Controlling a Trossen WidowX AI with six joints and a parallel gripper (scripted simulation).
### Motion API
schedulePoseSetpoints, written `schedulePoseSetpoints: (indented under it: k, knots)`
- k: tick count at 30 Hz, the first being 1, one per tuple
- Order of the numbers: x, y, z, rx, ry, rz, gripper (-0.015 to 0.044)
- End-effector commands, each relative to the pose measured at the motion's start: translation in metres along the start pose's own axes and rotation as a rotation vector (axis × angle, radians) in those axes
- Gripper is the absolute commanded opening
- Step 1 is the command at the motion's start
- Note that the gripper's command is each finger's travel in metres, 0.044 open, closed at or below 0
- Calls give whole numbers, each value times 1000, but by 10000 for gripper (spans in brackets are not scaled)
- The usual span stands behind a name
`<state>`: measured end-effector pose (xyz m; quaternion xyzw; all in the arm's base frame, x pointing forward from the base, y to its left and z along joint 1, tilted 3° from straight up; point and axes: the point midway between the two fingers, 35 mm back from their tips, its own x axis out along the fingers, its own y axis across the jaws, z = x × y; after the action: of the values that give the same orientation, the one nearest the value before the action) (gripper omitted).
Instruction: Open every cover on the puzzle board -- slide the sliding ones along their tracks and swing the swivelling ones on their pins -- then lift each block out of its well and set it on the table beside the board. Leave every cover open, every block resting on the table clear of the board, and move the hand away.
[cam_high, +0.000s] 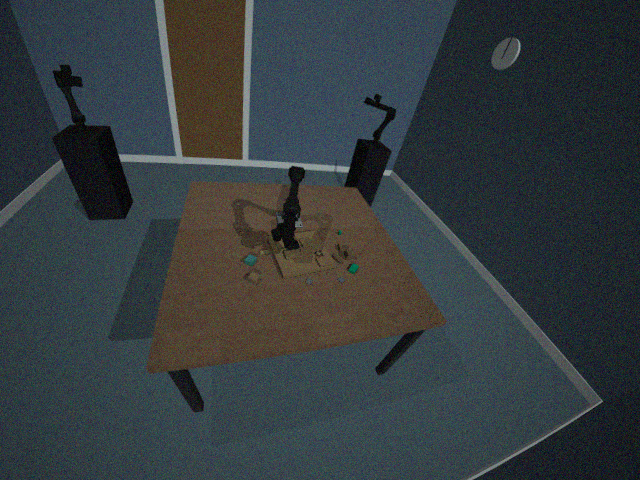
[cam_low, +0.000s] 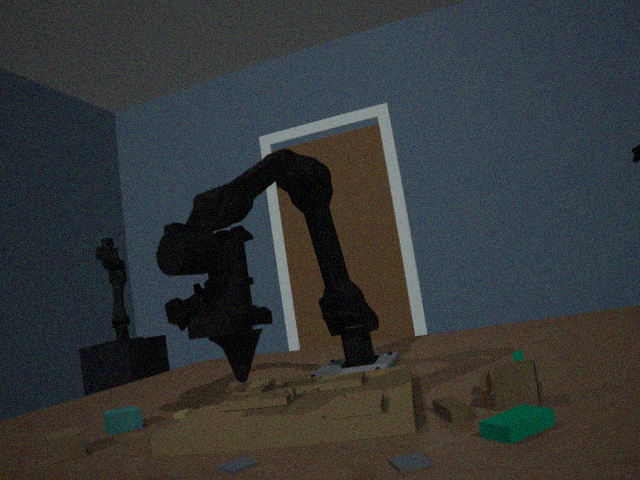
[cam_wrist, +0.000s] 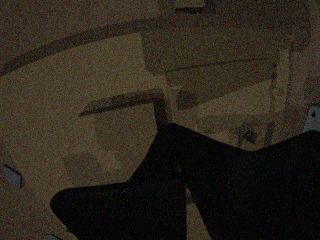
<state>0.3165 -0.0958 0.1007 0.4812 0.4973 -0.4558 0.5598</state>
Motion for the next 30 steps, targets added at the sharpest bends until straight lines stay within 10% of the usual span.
schedulePoseSetpoints:
  k: [1,30]
  knots:
    - [5,0,-1,-5,5,-3,0]
    - [25,6,1,-5,5,-2,0]
